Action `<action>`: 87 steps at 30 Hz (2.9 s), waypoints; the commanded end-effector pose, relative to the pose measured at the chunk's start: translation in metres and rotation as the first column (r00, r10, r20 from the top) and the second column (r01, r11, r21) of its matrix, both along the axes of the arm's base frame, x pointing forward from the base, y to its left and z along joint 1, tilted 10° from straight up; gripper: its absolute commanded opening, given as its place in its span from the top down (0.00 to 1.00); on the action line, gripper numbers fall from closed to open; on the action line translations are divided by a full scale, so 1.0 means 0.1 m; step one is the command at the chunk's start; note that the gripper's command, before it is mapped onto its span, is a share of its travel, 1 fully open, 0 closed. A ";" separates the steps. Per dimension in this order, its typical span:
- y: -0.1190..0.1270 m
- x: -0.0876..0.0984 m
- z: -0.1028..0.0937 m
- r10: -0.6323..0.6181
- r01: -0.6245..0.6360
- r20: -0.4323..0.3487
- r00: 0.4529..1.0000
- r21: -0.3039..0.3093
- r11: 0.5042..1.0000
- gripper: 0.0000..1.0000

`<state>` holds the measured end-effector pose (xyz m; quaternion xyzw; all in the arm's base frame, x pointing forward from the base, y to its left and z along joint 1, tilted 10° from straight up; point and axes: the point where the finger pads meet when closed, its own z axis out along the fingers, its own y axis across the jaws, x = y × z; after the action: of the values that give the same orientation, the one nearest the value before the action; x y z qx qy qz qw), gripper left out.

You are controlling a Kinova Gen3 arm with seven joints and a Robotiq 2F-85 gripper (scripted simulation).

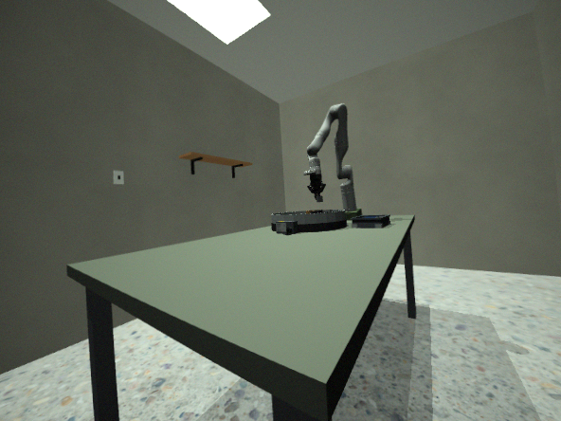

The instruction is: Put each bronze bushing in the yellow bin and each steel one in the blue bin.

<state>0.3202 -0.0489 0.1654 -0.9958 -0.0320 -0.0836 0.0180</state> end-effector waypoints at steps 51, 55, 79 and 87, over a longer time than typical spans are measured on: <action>2.96 -0.29 0.02 -0.976 0.985 -0.169 0.137 0.126 0.116 1.00; 2.96 -0.29 0.02 -0.976 0.985 -0.169 0.137 0.126 0.116 1.00; 2.98 -0.21 -0.49 -0.976 0.985 -0.170 0.137 0.125 0.116 1.00; 2.98 -0.17 -0.72 -0.976 0.985 -0.170 0.137 0.125 0.116 1.00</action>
<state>0.3002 0.2553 0.1038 -0.7682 0.6344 -0.0525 0.0683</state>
